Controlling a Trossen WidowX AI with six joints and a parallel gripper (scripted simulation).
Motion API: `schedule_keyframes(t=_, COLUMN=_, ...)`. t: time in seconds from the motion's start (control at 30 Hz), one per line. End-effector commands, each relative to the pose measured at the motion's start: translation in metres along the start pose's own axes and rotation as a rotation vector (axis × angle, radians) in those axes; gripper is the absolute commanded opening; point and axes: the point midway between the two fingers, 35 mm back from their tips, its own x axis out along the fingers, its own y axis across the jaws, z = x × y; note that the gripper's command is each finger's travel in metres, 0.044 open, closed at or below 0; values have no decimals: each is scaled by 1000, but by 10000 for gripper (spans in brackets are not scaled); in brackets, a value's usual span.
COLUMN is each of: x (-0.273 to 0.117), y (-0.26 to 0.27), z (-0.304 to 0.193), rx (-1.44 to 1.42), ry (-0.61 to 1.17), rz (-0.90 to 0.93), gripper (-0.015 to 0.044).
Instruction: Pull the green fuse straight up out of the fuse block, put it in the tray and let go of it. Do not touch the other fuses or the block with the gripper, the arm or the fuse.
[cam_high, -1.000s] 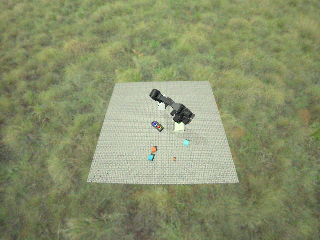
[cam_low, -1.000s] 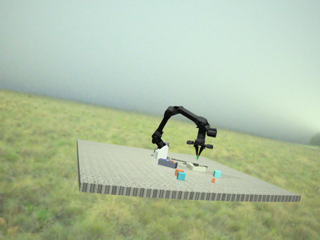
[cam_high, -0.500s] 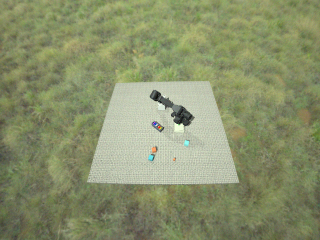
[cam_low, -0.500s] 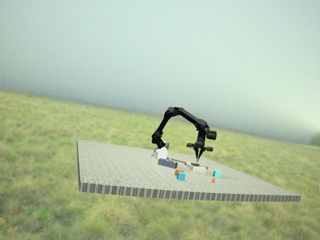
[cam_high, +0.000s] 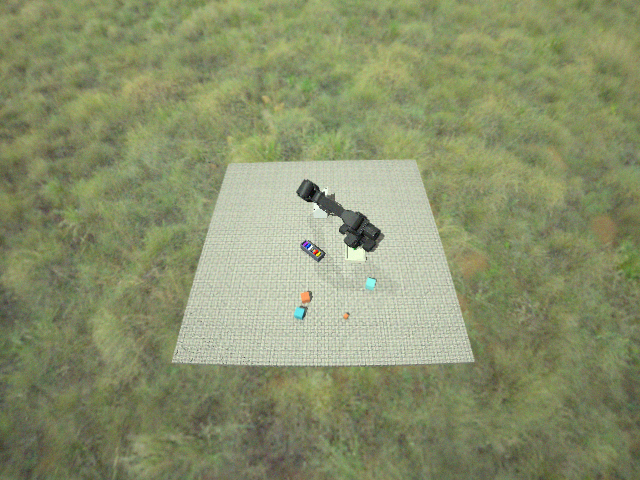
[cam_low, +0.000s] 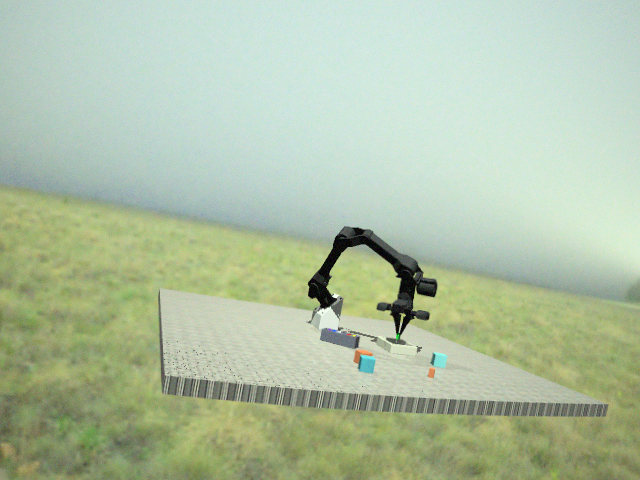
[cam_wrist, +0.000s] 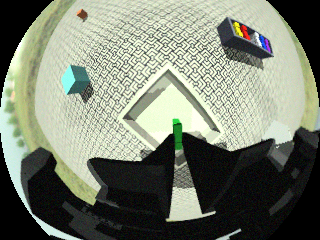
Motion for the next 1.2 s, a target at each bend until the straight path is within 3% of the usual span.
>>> schedule_keyframes(t=0.0, x=0, y=0, z=0, rx=0, ry=0, rz=1, gripper=53)
schedule_keyframes(t=0.37, x=-3, y=0, z=0, rx=0, ry=0, rz=0, gripper=330)
schedule_keyframes(t=0.5, x=-37, y=0, z=-1, rx=-7, ry=-2, rz=-3, gripper=330)
schedule_keyframes(t=1.17, x=-37, y=0, z=-1, rx=-13, ry=-7, rz=0, gripper=330)
